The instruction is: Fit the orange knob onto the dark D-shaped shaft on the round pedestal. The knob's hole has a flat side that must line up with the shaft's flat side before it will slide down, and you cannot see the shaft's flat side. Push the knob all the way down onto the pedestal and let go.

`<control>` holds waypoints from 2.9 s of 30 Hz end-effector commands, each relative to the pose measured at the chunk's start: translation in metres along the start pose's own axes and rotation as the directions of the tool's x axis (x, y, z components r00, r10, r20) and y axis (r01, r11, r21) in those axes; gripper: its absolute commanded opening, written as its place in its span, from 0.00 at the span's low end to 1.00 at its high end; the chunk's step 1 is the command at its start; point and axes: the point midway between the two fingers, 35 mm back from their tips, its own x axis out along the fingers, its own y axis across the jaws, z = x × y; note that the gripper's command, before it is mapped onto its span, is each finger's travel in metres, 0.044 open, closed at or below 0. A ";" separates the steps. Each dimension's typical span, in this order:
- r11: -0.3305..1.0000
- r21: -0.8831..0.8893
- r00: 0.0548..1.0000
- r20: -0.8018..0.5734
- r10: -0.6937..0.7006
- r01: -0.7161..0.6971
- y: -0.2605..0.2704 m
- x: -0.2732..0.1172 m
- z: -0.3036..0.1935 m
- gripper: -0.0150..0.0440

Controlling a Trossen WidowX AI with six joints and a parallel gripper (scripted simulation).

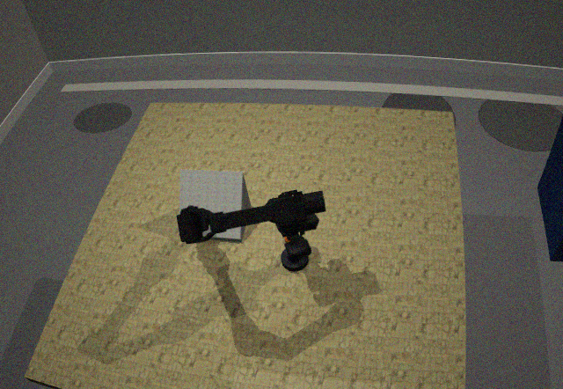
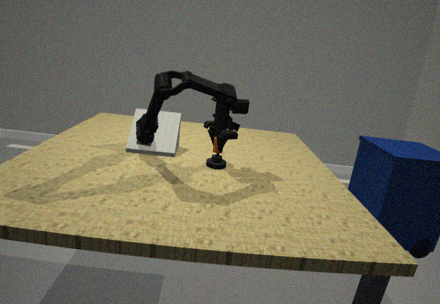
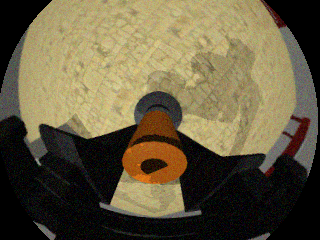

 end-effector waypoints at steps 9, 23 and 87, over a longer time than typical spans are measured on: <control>1.000 -0.005 1.000 0.004 -0.003 0.003 -0.003 0.001 -0.001 0.25; 1.000 -0.014 1.000 0.004 -0.003 0.003 -0.001 -0.003 0.000 0.25; 0.911 -0.412 1.000 0.004 -0.003 0.004 -0.002 0.001 0.000 0.25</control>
